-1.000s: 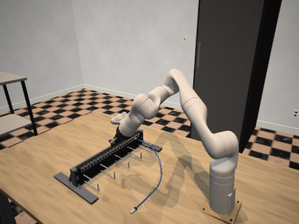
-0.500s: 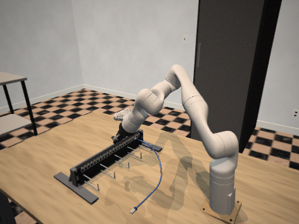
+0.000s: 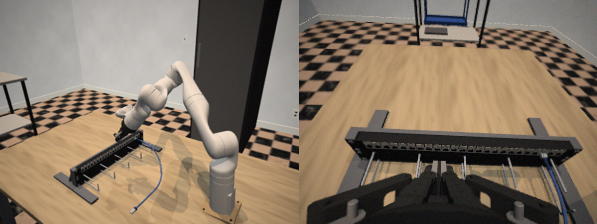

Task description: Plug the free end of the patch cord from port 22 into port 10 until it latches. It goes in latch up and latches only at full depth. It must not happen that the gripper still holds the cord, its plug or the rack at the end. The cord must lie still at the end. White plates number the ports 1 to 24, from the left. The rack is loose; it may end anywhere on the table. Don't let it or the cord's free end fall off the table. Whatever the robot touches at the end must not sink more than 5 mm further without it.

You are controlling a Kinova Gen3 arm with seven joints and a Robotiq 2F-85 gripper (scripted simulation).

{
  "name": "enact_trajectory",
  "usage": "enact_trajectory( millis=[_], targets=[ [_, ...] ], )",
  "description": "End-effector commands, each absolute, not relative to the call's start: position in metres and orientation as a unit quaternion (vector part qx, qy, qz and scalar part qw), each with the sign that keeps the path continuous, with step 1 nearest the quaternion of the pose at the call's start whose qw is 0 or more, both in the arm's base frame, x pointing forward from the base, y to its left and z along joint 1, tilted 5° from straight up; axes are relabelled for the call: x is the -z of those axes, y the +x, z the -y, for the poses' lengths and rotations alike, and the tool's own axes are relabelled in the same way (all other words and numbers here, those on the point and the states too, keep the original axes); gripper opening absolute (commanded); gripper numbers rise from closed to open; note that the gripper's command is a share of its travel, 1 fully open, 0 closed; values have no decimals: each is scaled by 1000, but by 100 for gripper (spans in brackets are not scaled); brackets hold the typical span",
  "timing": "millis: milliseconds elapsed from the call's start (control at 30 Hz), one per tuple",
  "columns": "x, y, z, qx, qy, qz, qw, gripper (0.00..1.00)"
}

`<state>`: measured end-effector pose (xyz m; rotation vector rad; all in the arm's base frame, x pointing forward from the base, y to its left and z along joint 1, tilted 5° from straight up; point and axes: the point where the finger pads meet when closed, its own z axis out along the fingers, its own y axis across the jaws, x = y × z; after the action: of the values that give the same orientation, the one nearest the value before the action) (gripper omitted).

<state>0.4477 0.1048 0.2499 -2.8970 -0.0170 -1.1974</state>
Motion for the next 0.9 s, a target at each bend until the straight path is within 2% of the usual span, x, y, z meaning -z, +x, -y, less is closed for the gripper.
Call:
enact_trajectory(
  millis=[0, 867],
  targets=[
    [-256, 443, -102, 385, -923, 2, 1, 0],
    [-275, 424, -102, 386, -923, 2, 0, 0]
  ],
)
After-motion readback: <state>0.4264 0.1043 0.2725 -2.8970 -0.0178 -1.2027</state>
